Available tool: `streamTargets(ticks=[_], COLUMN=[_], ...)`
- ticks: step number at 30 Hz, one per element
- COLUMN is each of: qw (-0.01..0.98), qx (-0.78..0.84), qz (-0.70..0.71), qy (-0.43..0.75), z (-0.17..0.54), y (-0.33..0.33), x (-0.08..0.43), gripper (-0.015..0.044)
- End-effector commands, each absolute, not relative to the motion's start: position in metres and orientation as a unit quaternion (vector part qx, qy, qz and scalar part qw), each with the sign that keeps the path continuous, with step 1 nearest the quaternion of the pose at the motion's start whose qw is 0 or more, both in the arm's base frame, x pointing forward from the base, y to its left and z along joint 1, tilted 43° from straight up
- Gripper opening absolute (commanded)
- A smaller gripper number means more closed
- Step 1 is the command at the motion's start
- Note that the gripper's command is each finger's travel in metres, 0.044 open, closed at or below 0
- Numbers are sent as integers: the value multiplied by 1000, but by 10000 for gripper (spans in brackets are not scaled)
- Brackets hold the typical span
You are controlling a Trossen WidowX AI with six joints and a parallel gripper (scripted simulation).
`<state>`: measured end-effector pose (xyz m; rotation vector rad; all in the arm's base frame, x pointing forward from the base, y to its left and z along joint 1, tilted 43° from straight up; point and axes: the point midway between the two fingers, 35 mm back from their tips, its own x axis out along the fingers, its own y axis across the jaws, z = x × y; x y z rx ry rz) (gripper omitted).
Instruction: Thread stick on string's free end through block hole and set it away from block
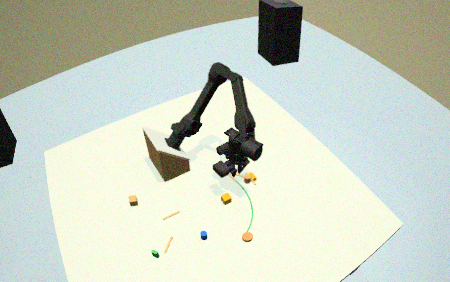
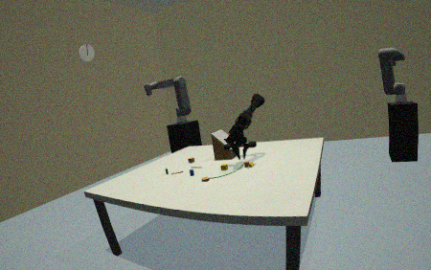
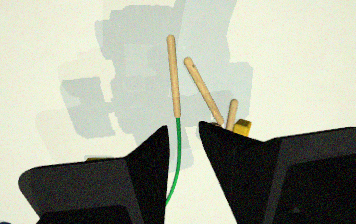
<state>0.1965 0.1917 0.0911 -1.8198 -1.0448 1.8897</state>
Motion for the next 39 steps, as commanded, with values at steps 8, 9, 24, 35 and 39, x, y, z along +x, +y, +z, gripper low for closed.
streamTargets(ticks=[8, 9, 24, 35, 39], qw=[158, 158, 160, 160, 160], qx=[-634, -634, -634, -633, -633], qz=[665, 665, 665, 664, 664], qy=[-361, -361, -362, -365, -365], z=[75, 74, 62, 64, 64], y=[202, 203, 215, 215, 215], x=[192, 192, 187, 188, 188], gripper=[121, 121, 121, 68, 0])
